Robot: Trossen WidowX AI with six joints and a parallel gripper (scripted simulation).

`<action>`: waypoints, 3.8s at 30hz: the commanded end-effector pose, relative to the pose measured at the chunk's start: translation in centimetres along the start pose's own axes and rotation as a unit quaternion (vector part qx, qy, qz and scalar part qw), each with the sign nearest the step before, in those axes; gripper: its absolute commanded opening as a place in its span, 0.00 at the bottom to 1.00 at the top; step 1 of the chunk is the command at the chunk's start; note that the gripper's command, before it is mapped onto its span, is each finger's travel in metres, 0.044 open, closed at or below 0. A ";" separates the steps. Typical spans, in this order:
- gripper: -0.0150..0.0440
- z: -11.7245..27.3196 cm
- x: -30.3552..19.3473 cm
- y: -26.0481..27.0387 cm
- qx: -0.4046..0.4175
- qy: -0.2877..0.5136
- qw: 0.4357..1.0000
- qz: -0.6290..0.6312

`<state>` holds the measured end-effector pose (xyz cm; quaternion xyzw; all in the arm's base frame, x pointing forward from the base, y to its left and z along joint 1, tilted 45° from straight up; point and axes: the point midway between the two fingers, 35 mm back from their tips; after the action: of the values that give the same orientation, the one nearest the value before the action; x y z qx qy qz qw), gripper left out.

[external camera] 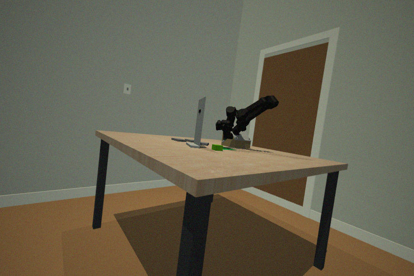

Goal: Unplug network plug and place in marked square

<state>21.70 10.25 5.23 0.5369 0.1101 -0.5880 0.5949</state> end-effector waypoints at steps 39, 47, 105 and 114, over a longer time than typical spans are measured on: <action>0.25 -2.1 0.3 -1.8 -0.001 0.001 1.000 -0.009; 0.25 -2.4 0.2 -2.1 0.000 0.002 1.000 -0.010; 0.52 -2.3 0.0 -2.3 0.002 0.004 1.000 -0.002; 0.52 -1.8 0.1 -2.3 0.002 0.003 1.000 -0.002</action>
<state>20.80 12.32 3.13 0.5376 0.1141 -0.5914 0.5901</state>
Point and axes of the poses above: the point midway between the two fingers, 35 mm back from their tips, its own z axis back along the fingers, its own y axis across the jaws, x = y × z, and after that the axes turned 15 degrees about -z, right-handed
